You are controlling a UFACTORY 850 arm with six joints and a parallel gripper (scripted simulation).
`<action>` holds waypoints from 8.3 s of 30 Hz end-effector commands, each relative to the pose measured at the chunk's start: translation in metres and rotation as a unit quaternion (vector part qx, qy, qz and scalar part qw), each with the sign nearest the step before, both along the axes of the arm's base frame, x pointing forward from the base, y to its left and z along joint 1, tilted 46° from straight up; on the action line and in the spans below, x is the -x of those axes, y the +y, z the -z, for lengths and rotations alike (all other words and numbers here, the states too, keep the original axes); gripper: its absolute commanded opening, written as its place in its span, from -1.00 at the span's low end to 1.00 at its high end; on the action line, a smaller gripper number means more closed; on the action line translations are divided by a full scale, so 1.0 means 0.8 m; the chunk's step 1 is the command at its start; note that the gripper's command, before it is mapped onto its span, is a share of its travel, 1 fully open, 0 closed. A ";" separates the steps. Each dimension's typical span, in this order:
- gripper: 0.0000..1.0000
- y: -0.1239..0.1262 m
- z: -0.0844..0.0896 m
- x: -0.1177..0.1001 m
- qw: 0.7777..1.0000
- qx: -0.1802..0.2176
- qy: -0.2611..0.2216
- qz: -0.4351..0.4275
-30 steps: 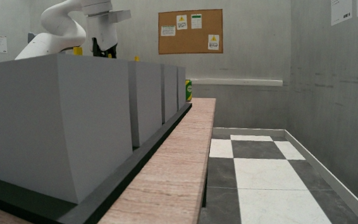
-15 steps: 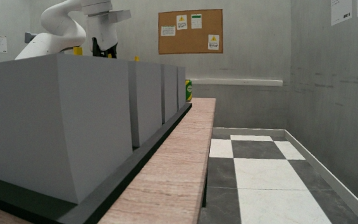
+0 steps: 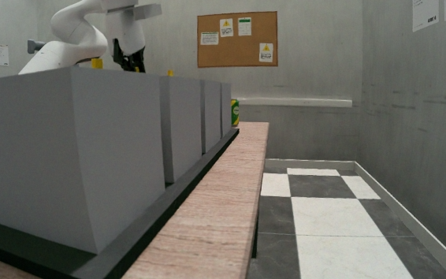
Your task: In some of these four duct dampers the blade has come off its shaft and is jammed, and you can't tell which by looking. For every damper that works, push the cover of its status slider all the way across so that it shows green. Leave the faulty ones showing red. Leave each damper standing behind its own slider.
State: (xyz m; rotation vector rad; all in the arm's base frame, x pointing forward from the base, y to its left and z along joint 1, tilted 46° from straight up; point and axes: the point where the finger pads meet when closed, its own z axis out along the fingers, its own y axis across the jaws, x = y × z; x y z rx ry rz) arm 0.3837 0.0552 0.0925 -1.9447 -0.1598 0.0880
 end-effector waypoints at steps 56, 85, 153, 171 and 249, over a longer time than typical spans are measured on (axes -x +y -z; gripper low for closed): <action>-0.22 -0.018 -0.120 -0.147 0.981 0.190 -0.030 0.003; -0.22 -0.018 -0.120 -0.147 0.981 0.190 -0.030 0.003; -0.22 -0.018 -0.120 -0.147 0.981 0.190 -0.030 0.003; -0.22 -0.017 -0.122 -0.147 0.981 0.190 -0.030 0.003; -0.22 0.140 -0.287 -0.119 0.981 0.190 -0.030 0.003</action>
